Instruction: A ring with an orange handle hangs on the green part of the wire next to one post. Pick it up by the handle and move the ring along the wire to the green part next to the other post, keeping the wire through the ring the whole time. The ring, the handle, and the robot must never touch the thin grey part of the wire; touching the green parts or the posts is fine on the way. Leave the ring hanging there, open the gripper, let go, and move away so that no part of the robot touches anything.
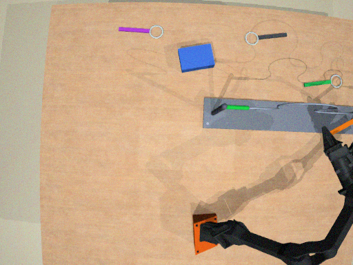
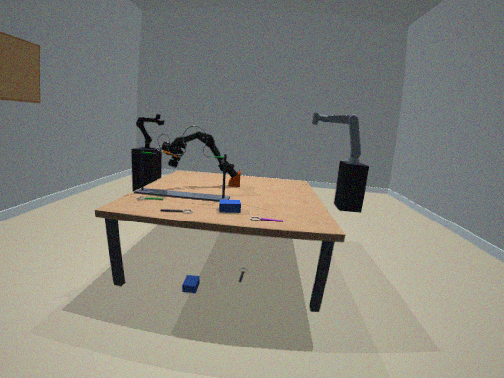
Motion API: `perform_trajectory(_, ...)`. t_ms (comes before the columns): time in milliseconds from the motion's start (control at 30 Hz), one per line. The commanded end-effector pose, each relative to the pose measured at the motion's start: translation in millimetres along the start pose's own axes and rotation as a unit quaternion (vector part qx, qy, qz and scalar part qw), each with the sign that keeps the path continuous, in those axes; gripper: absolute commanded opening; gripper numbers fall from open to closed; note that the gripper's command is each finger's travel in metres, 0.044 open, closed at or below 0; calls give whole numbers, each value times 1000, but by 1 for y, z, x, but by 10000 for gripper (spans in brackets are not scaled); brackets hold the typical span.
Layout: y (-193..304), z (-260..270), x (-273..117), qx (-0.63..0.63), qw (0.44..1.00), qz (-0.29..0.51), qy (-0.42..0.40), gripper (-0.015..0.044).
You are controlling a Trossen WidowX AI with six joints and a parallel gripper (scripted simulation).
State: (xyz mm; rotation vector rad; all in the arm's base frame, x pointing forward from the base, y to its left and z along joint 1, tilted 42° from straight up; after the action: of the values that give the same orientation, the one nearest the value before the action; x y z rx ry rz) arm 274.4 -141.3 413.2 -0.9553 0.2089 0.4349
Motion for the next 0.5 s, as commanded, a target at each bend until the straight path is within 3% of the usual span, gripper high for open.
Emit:
perform_trajectory(0,4,13,1,53,998,7,-29,-150)
perform_trajectory(467,2,55,-4,202,973,20,-110,-150)
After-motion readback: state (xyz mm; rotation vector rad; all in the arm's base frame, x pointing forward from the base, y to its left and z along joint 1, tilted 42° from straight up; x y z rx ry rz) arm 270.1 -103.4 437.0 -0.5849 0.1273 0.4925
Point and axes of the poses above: the point midway between the two fingers, 35 mm back from their tips, its own x axis out along the fingers, its own z axis across the jaws, y = z × x, the point moved 6 cm from there along -x, back along the fingers, and after that the axes turned 12 degrees about x, right-handed, at the moved point
